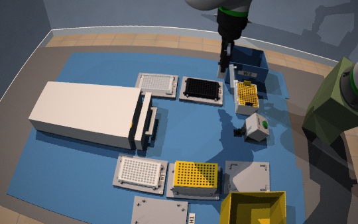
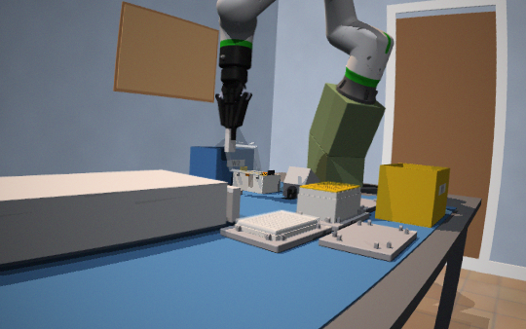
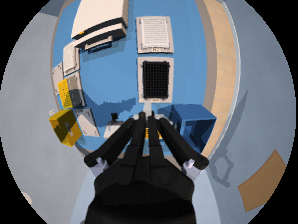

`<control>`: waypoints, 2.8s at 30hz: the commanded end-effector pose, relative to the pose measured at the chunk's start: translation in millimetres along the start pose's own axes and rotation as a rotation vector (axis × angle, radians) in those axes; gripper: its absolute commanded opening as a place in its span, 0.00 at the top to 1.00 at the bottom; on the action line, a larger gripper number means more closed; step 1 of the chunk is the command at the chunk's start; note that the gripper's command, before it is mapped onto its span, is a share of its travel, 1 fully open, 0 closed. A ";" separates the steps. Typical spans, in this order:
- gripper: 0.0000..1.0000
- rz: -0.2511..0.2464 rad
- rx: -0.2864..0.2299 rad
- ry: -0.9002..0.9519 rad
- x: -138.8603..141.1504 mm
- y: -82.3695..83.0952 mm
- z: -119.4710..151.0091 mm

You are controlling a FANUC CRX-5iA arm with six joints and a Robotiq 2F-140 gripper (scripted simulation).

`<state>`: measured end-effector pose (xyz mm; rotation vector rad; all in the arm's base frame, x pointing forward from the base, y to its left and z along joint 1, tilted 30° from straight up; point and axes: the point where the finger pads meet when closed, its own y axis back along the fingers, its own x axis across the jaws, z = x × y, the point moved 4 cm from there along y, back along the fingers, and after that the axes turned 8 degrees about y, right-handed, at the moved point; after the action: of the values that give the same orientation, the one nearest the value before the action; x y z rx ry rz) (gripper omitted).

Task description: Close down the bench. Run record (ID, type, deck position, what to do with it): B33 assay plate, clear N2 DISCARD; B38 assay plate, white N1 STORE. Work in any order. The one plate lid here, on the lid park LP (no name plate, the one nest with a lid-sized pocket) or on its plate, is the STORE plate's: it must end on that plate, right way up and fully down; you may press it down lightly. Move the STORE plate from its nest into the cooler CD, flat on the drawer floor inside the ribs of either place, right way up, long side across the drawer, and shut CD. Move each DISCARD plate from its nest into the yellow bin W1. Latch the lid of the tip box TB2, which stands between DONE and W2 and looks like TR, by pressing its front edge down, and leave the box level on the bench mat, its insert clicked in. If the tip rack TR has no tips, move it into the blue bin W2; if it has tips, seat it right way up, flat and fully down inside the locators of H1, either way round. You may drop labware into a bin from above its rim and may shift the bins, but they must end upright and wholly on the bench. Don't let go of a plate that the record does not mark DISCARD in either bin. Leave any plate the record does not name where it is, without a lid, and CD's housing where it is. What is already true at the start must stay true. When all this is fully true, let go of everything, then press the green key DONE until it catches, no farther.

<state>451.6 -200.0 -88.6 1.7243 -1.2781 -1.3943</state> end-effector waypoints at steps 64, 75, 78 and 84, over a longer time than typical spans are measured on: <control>1.00 0.000 0.000 0.000 -9.9 10.1 71.9; 1.00 0.000 0.000 0.000 -11.6 11.7 83.6; 1.00 0.000 0.000 0.000 -12.1 12.3 87.6; 1.00 0.000 0.000 0.000 -13.0 13.1 94.0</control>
<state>360.0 -180.9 -99.2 1.7243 -1.2781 -1.3944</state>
